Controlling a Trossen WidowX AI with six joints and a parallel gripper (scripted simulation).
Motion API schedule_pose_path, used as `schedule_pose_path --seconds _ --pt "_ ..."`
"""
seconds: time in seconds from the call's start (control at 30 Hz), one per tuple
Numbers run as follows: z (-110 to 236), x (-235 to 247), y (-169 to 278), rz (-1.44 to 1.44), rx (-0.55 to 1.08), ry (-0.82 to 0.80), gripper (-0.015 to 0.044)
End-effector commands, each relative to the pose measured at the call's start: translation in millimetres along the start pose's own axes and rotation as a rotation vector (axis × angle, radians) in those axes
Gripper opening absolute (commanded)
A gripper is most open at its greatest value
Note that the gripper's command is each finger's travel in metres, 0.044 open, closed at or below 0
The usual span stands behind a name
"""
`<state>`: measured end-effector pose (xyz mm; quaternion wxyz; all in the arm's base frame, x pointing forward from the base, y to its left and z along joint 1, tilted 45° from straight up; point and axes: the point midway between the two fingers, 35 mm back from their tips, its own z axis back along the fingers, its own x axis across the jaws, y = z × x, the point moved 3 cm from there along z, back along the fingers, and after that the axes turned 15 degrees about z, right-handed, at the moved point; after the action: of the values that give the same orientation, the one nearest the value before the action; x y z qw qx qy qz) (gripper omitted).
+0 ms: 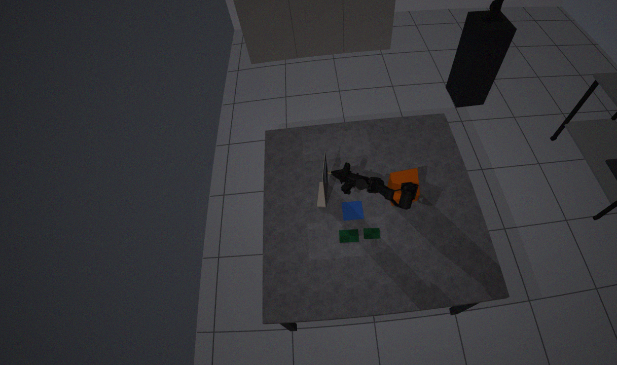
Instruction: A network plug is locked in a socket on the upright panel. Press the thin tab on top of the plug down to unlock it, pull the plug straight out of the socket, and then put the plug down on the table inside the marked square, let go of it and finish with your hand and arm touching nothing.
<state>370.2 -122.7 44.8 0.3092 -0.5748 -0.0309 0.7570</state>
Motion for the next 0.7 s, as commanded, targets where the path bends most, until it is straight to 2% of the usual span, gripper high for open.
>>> schedule_pose_path --seconds 0.0,0.67 --pt "3 1 1 0.001 -0.004 -0.003 0.0000" --pt "14 2 4 0.001 -0.004 -0.004 0.0000"
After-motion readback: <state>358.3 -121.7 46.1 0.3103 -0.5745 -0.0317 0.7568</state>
